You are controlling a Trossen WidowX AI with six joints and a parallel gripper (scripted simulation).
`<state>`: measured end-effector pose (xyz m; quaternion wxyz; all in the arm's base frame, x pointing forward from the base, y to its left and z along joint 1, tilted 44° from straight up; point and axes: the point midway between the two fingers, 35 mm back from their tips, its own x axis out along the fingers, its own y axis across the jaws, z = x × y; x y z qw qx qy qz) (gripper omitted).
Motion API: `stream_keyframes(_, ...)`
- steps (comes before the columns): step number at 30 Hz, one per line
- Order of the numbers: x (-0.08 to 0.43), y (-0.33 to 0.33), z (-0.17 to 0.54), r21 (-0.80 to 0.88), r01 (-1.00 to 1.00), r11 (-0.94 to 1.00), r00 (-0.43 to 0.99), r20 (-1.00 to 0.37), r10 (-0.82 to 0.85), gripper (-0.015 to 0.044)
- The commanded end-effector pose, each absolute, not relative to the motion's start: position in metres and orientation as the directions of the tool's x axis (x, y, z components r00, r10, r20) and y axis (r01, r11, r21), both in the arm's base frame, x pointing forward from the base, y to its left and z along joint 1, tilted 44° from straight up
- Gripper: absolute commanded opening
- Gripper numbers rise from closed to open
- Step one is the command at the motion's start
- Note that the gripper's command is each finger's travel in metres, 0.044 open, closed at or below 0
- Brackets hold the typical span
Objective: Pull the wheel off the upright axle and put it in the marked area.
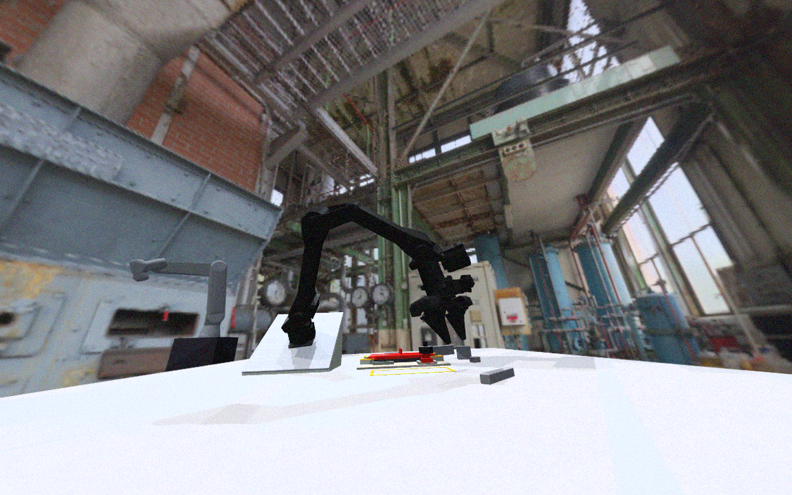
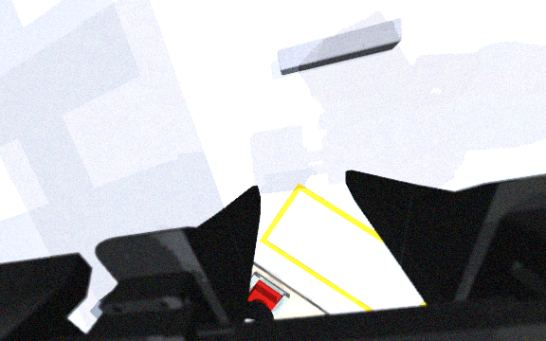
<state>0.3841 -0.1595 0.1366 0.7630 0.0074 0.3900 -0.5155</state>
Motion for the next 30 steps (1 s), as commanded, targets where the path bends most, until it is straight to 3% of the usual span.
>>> stream_keyframes(1, 0.388, -0.097, 0.099, -0.191, 0.927, 0.323, 0.104, -0.696, -0.711, 0.03)
stream_keyframes(18, 0.358, -0.008, 0.062, -0.003, 0.996, -0.086, -0.061, -0.722, -0.689, 0.03)
stream_keyframes(30, 0.358, -0.007, 0.062, 0.0, 0.996, -0.092, -0.064, -0.721, -0.69, 0.03)
